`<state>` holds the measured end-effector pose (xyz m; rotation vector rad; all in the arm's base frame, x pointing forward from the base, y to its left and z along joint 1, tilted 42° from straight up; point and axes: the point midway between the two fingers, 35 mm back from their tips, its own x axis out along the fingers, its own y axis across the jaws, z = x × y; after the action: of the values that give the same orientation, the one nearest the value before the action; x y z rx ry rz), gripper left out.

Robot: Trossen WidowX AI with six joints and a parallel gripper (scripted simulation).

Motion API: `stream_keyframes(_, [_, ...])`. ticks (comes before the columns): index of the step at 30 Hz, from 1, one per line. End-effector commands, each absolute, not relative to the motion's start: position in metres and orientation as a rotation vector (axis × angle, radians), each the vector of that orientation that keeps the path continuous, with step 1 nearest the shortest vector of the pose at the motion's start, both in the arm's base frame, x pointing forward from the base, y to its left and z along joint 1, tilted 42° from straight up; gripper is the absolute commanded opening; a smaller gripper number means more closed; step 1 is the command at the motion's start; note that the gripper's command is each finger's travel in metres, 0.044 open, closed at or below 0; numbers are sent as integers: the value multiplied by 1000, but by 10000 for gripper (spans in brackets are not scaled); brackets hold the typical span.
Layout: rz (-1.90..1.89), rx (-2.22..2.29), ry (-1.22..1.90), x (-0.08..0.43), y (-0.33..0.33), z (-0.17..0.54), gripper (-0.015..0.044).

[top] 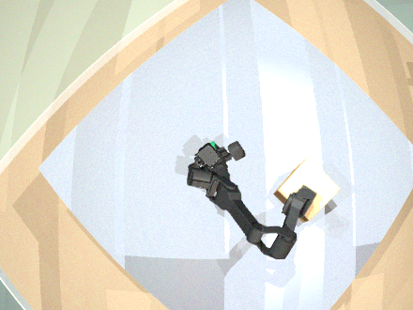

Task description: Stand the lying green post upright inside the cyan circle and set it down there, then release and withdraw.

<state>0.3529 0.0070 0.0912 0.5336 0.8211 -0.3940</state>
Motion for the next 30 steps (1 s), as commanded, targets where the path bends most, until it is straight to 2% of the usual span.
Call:
stream_keyframes(1, [-410, 537, 792, 351, 7, 91, 23])
stream_keyframes(30, [-464, 576, 578, 345, 10, 103, 23])
